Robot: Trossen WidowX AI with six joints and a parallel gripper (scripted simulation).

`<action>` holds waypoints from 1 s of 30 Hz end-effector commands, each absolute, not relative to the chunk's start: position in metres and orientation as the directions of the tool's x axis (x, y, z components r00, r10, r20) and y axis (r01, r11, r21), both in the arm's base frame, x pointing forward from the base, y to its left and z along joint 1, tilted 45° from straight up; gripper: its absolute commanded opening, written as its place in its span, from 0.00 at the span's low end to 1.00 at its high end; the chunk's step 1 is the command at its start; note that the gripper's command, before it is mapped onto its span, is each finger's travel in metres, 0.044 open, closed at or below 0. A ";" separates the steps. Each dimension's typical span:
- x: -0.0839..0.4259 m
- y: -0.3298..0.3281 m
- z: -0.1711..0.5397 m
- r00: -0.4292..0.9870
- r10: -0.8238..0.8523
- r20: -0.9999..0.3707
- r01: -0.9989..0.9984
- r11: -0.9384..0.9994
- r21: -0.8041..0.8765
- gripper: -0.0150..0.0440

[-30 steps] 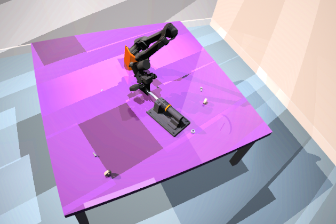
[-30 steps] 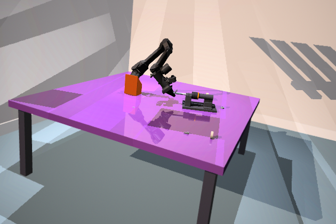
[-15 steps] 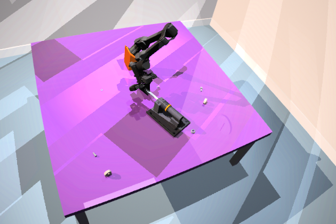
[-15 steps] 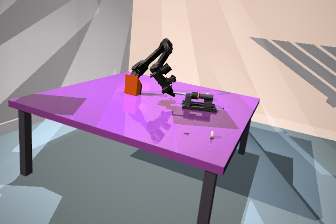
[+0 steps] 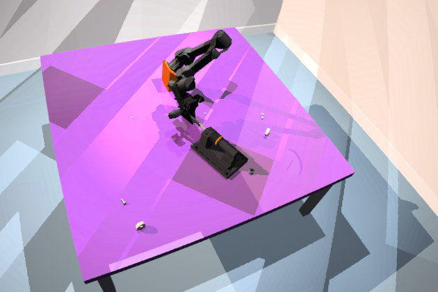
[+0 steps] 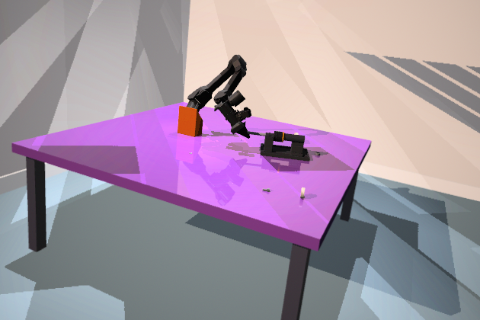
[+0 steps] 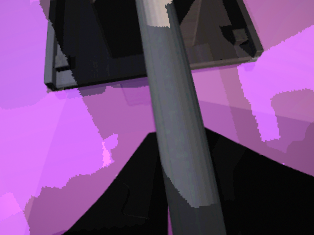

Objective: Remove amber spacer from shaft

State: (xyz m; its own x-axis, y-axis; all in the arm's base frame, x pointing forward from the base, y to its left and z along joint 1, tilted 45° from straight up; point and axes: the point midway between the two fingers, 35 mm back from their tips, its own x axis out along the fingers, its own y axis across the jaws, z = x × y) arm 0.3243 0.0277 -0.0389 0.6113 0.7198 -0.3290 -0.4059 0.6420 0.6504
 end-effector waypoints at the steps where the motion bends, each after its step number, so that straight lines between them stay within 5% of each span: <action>1: 0.323 0.028 -0.039 0.608 0.724 -0.327 -0.410 0.638 0.652 0.25; 30: 0.321 0.027 -0.040 0.608 0.724 -0.327 -0.410 0.638 0.652 0.25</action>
State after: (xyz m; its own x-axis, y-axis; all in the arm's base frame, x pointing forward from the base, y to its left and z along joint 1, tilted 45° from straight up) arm 0.3220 0.0268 -0.0395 0.6113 0.7197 -0.3291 -0.4060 0.6422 0.6502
